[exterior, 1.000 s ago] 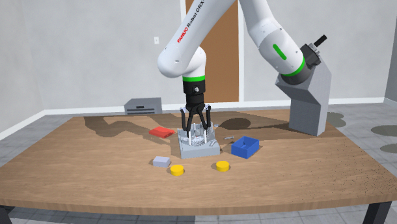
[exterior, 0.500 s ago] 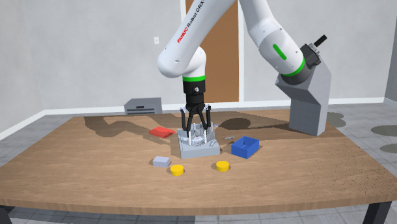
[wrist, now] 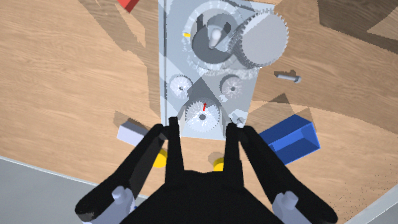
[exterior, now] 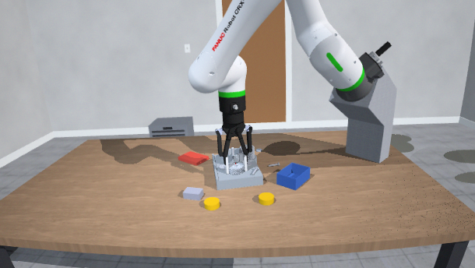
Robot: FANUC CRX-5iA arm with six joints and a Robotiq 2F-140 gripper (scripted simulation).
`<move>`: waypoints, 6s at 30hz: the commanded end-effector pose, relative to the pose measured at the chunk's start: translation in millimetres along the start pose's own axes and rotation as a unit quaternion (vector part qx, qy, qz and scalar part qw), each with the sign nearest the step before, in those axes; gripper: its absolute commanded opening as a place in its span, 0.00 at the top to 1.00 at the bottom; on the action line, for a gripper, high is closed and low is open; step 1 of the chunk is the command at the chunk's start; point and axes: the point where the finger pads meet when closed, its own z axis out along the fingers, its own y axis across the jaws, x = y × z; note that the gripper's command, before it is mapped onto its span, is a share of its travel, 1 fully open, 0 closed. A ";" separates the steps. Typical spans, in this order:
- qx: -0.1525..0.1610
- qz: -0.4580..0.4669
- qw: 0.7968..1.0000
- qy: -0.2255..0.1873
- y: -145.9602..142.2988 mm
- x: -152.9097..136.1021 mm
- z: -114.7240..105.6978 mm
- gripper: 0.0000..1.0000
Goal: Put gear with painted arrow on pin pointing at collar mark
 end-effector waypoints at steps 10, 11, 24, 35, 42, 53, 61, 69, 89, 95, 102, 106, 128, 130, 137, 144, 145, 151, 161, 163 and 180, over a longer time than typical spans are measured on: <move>0.000 0.000 1.000 0.000 0.1 0.1 0.1 1.00; 0.000 0.000 1.000 0.000 0.1 0.1 0.1 1.00; 0.000 0.000 1.000 0.000 0.1 0.1 -6.3 1.00; 0.000 0.000 1.000 0.000 0.1 0.1 -21.7 1.00; 0.000 0.000 1.000 0.000 0.1 0.1 -38.7 1.00; 0.000 0.000 1.000 0.000 0.1 0.1 -59.5 1.00; 0.000 0.000 1.000 0.000 0.1 0.1 -70.0 1.00; 0.000 0.000 1.000 0.000 0.1 0.1 -75.0 1.00; 0.000 0.000 1.000 0.000 0.1 0.1 -75.9 1.00; 0.000 0.000 1.000 0.000 0.1 0.1 -75.9 1.00; 0.000 0.000 1.000 0.000 0.1 0.1 -75.9 1.00; 0.000 0.000 1.000 0.000 0.1 0.1 -75.9 1.00; 0.000 -0.042 0.999 0.000 13.3 119.4 -75.9 1.00; 0.000 -0.042 0.999 0.000 13.3 119.4 -75.9 1.00; 0.000 -0.145 0.989 0.000 13.3 119.4 -75.9 1.00; 0.000 -0.152 0.988 0.000 13.3 119.4 -75.9 1.00; 0.000 -0.152 0.988 0.000 13.3 119.4 -75.9 1.00; 0.000 -0.152 0.988 0.000 13.3 119.4 -75.9 1.00; 0.000 -0.152 0.988 0.000 13.3 119.4 -75.9 1.00; 0.000 -0.152 0.988 0.000 13.3 119.4 -75.9 1.00; 0.000 -0.152 0.988 0.000 13.3 119.4 -74.3 1.00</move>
